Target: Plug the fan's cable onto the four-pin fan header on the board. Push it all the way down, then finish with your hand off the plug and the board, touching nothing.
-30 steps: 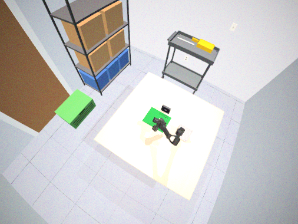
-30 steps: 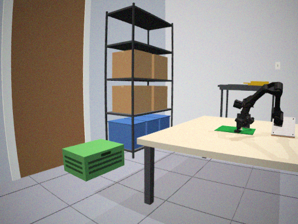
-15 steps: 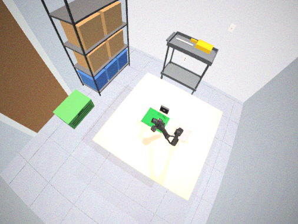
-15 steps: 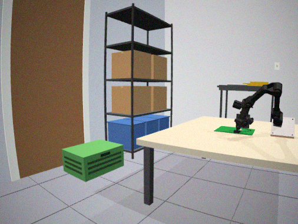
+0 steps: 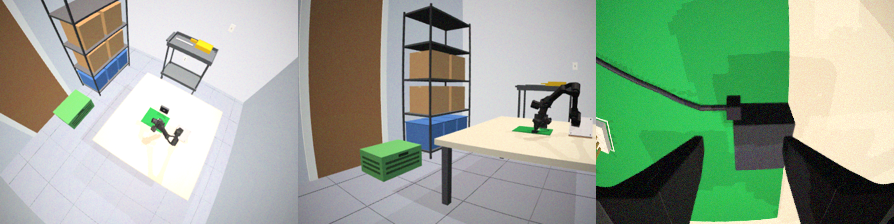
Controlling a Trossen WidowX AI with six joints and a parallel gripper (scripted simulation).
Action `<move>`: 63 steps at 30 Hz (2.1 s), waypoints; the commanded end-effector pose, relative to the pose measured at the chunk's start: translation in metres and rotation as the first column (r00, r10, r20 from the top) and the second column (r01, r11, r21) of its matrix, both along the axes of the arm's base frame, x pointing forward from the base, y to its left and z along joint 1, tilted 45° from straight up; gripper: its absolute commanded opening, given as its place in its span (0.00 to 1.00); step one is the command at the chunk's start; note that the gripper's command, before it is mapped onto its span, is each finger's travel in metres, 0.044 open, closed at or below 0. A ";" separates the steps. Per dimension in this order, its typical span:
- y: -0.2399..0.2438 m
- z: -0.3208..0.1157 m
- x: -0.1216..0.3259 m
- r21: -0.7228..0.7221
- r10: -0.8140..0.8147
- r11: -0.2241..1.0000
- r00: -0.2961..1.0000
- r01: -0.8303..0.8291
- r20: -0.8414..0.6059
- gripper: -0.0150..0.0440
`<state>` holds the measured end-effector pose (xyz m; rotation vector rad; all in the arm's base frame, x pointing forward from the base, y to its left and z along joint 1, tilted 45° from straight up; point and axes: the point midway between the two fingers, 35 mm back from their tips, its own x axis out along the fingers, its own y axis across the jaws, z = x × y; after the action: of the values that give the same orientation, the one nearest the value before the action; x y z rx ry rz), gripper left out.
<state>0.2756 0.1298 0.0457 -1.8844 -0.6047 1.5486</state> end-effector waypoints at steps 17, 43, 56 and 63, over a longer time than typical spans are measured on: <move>-0.007 0.004 0.005 -0.055 -0.489 0.809 0.619 0.585 -0.615 0.60; -0.026 0.019 0.012 -0.949 0.063 -0.042 -0.948 0.311 -0.313 0.60; -0.033 0.026 0.014 -0.957 0.588 -0.006 -0.775 -0.290 0.231 0.60; -0.037 0.031 0.014 -0.821 0.777 0.136 -0.455 -0.554 0.435 0.60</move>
<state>0.2854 0.1024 0.0676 0.7793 1.5310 0.3816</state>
